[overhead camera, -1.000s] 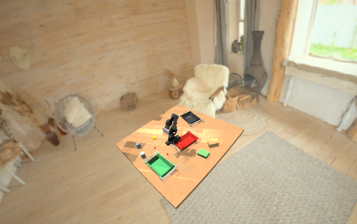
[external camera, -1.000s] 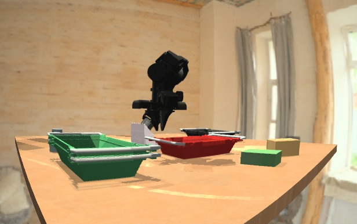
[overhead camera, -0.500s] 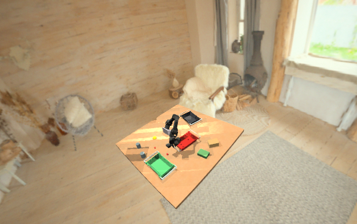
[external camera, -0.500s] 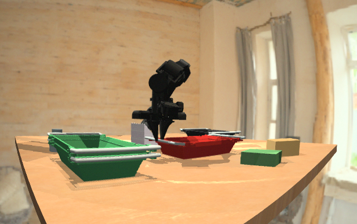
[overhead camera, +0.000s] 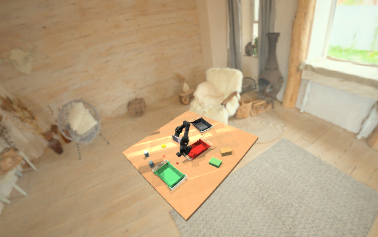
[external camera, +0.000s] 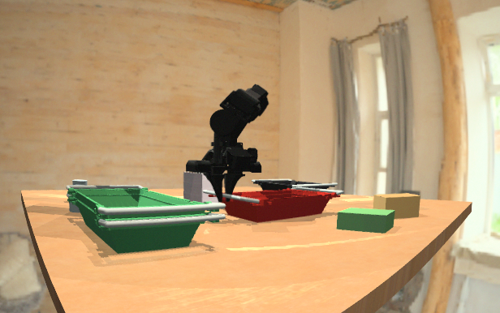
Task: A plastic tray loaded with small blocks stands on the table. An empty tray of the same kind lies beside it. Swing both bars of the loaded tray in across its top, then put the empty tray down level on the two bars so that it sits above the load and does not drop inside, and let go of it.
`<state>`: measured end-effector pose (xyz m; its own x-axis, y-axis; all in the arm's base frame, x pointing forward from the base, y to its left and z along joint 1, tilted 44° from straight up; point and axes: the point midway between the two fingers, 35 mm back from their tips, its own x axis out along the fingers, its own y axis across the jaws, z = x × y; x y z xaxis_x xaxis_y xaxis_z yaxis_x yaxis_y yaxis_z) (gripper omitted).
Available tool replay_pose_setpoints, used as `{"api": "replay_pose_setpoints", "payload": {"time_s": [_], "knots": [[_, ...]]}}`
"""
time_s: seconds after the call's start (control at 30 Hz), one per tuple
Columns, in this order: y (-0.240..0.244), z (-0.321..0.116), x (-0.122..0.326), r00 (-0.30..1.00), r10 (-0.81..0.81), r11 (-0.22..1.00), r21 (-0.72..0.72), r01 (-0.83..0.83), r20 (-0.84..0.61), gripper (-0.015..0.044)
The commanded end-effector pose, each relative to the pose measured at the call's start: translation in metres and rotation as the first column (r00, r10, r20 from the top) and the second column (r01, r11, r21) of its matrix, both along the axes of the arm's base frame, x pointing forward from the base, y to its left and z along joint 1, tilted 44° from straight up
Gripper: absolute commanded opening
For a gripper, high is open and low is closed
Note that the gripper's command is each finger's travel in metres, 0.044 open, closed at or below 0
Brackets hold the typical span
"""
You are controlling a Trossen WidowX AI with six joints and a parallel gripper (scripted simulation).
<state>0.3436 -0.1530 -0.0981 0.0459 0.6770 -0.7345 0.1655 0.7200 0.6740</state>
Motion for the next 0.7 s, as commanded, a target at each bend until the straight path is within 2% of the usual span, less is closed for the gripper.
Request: {"api": "replay_pose_setpoints", "payload": {"time_s": [0.0, 0.33, 0.67], "knots": [[-0.004, 0.018, 0.002, 1.0, -0.002, 1.0, 0.001, 0.002, 0.008, 0.0085], [0.01, 0.042, 0.006, 1.0, -0.002, 1.0, 0.002, 0.002, 0.007, 0.0085], [0.048, 0.049, 0.013, 1.0, -0.002, 1.0, 0.005, 0.002, 0.007, 0.0085]]}}
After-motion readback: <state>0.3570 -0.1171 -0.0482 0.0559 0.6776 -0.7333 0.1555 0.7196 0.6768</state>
